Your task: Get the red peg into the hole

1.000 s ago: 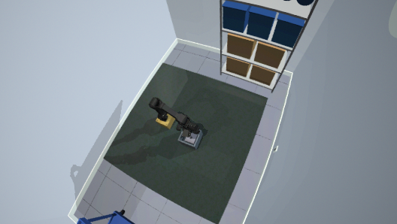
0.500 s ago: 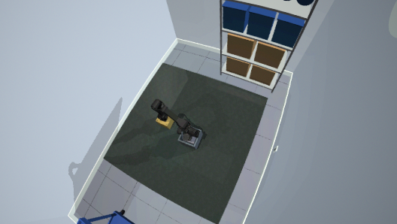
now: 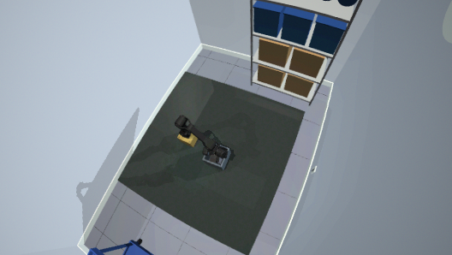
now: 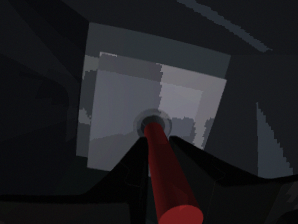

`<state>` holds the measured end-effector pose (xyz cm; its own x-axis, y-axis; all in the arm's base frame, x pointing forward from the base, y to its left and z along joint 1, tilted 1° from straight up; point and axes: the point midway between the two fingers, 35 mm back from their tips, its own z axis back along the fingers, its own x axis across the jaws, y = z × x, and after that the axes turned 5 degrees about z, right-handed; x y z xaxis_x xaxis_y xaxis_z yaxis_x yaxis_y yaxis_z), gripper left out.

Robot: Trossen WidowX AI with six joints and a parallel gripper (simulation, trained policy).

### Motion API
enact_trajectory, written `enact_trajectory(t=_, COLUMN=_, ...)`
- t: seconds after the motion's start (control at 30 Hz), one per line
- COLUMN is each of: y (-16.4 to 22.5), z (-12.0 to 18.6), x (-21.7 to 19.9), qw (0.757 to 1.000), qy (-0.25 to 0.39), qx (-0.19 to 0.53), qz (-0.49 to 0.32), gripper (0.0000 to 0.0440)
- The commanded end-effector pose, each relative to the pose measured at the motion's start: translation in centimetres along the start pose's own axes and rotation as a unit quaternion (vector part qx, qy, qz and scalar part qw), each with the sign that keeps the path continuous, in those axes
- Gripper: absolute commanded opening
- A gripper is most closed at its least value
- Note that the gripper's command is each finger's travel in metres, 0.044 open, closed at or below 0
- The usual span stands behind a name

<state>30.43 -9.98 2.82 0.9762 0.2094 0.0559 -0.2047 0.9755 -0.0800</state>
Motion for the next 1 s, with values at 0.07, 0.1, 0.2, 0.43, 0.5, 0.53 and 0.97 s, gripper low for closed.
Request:
enact_trajectory(t=0.07, y=-0.1, z=-0.6, x=0.1, qw=1.0, qy=0.009, qx=0.006, qz=0.011, gripper=0.011)
enact_trajectory(t=0.1, y=0.0, z=-0.6, x=0.1, qw=1.0, qy=0.01, qx=0.009, qz=0.013, gripper=0.0116)
enact_trajectory(t=0.2, y=-0.1, z=-0.6, x=0.1, qw=1.0, qy=0.012, qx=0.014, qz=0.016, gripper=0.0111)
enact_trajectory(t=0.43, y=-0.5, z=0.1, x=0.6, qw=0.999, qy=0.004, qx=0.045, qz=0.016, gripper=0.0142)
enact_trajectory(t=0.5, y=-0.6, z=0.4, x=0.8, qw=0.998, qy=-0.004, qx=0.057, qz=0.012, gripper=0.0144)
enact_trajectory(t=0.53, y=-0.7, z=0.6, x=0.9, qw=0.998, qy=-0.007, qx=0.063, qz=0.011, gripper=0.0146)
enact_trajectory(t=0.97, y=-1.4, z=3.0, x=1.8, qw=0.992, qy=-0.048, qx=0.116, qz=0.002, gripper=0.0181)
